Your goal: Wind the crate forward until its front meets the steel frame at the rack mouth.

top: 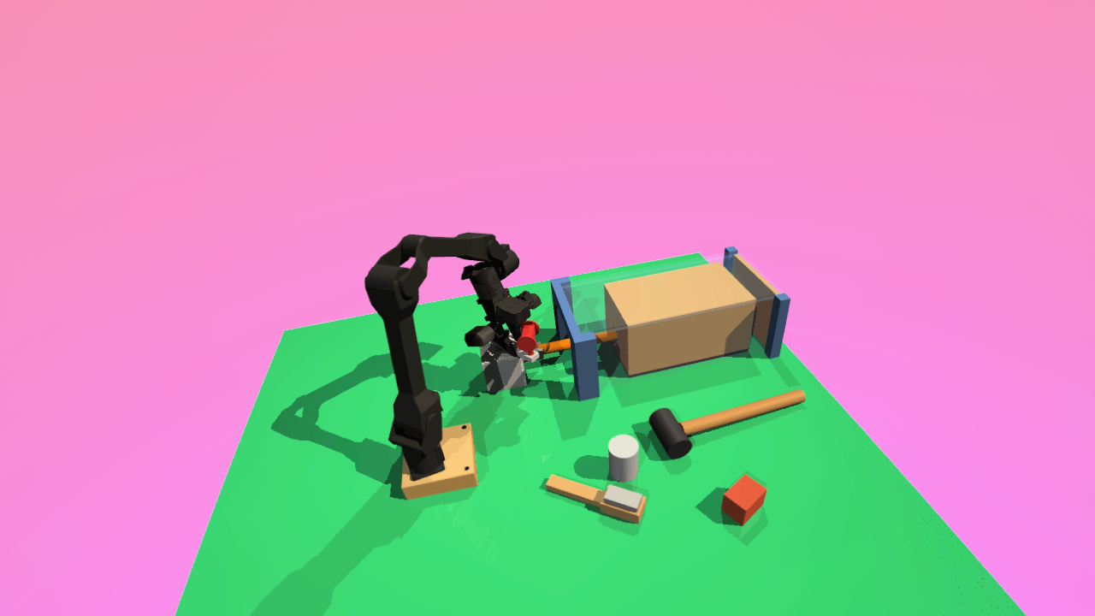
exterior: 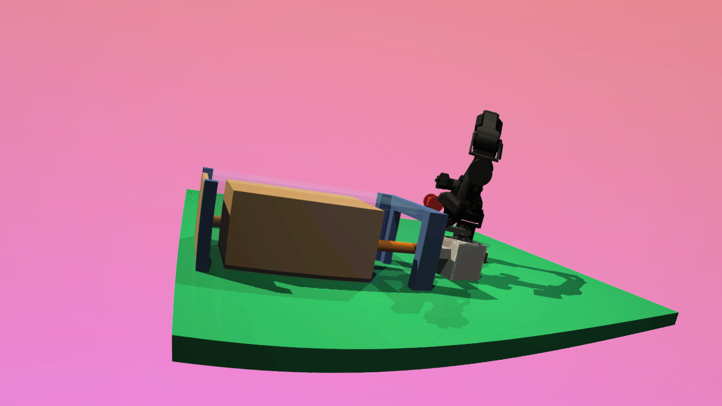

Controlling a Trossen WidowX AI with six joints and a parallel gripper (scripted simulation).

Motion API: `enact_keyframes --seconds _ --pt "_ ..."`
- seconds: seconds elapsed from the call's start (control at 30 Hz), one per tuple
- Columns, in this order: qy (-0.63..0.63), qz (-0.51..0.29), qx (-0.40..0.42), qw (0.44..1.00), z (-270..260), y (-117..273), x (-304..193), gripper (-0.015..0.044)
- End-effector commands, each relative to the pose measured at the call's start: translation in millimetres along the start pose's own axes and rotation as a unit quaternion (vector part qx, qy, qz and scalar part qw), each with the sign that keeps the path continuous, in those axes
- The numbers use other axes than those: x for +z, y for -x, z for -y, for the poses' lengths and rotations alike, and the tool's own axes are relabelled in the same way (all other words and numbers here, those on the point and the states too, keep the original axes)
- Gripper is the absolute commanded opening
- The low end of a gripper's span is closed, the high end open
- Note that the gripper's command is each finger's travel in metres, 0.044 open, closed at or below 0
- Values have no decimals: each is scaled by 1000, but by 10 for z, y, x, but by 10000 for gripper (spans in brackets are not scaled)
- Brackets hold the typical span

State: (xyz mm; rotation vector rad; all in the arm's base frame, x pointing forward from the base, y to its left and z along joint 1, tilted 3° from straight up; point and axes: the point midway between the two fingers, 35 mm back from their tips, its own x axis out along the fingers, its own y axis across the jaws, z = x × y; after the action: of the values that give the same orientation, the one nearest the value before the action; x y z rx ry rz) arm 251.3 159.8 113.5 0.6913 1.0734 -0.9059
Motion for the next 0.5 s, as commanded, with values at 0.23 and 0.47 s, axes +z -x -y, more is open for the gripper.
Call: enact_keyframes --seconds 0.23,0.47 --pt "-3 0 -1 1000 -1 -18 -8 0" --pt "-38 0 -16 999 41 -28 -14 0"
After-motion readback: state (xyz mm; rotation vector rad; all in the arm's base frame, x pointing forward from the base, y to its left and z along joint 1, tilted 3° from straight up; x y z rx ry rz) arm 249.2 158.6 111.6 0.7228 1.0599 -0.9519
